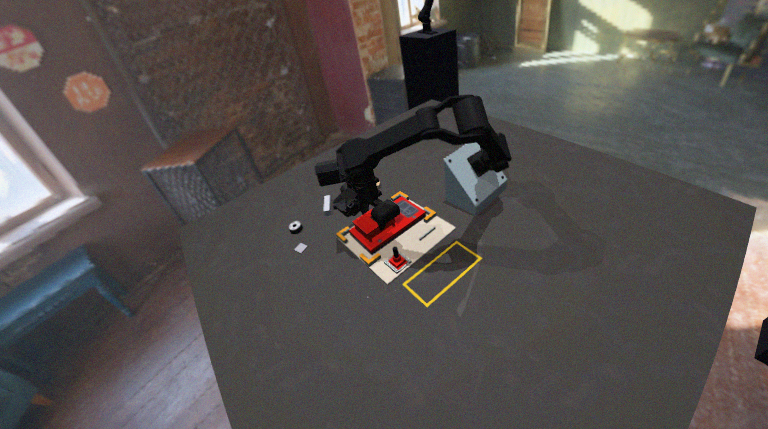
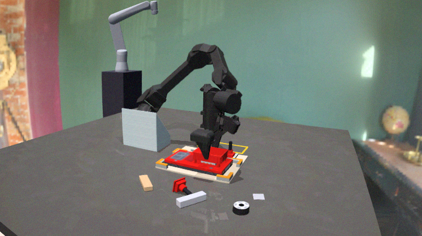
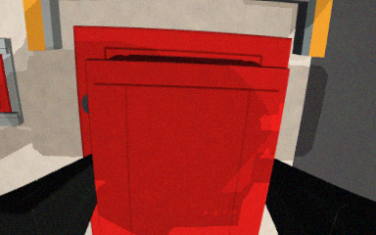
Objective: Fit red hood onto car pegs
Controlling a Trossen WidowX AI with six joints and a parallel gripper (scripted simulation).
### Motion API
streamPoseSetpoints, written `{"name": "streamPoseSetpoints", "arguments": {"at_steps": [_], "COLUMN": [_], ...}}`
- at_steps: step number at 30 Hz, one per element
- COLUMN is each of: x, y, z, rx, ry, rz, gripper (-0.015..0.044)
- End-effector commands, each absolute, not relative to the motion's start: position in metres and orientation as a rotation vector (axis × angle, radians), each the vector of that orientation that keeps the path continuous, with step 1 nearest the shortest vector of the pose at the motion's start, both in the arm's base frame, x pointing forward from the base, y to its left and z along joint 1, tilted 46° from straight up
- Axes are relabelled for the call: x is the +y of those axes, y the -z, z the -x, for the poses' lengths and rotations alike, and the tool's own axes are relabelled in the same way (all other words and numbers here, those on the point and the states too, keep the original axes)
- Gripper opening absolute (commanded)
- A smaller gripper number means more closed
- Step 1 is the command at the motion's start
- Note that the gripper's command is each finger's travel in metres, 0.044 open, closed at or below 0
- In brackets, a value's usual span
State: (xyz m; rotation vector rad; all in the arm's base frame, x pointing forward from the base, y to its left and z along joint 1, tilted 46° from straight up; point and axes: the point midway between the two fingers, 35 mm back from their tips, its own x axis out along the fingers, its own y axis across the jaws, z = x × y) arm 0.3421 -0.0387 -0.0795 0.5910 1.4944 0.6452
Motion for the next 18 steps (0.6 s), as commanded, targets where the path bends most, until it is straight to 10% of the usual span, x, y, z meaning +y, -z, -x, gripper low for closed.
{"name": "streamPoseSetpoints", "arguments": {"at_steps": [1, 18], "x": [-0.0360, -0.0396], "y": [0.0819, 0.0786], "z": [-0.3413, -0.3418], "rx": [1.496, 1.496], "ry": [-0.644, -0.643], "rz": [-0.599, -0.597], "gripper": [0.0000, 0.0000]}}
